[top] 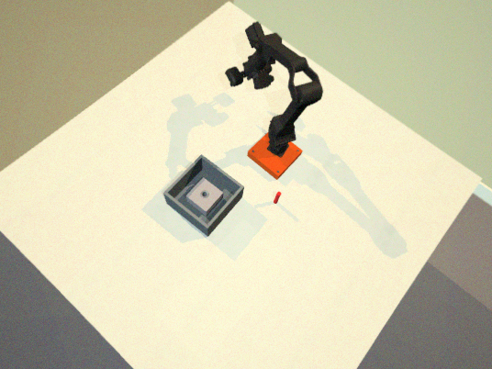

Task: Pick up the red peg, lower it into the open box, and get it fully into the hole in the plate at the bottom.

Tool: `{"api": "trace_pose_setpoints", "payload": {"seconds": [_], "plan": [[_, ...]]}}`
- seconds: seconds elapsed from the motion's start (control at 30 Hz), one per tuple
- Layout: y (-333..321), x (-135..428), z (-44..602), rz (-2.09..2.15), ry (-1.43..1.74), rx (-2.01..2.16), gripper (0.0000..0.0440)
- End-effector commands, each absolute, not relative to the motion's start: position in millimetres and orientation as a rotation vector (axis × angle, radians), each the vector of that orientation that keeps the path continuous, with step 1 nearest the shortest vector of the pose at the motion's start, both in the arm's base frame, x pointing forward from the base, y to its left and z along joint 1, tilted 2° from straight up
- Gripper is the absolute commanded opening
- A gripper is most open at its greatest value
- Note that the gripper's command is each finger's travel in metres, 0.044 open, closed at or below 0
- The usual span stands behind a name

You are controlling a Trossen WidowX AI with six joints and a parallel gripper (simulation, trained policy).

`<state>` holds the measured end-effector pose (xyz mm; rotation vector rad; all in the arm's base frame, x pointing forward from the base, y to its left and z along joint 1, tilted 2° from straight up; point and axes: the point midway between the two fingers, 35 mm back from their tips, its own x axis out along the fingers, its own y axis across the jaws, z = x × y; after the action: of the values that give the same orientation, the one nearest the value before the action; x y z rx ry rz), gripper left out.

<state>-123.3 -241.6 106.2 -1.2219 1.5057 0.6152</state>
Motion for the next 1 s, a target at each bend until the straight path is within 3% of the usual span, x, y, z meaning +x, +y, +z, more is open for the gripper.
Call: {"api": "trace_pose_setpoints", "payload": {"seconds": [0.0,0.07,0.97], "plan": [[-246,-121,107,0.639,1.503,-1.253,0.0422],[-252,-115,109,0.692,1.488,-1.309,0.044],[-305,1,132,1.514,1.16,-1.95,0.044]]}}
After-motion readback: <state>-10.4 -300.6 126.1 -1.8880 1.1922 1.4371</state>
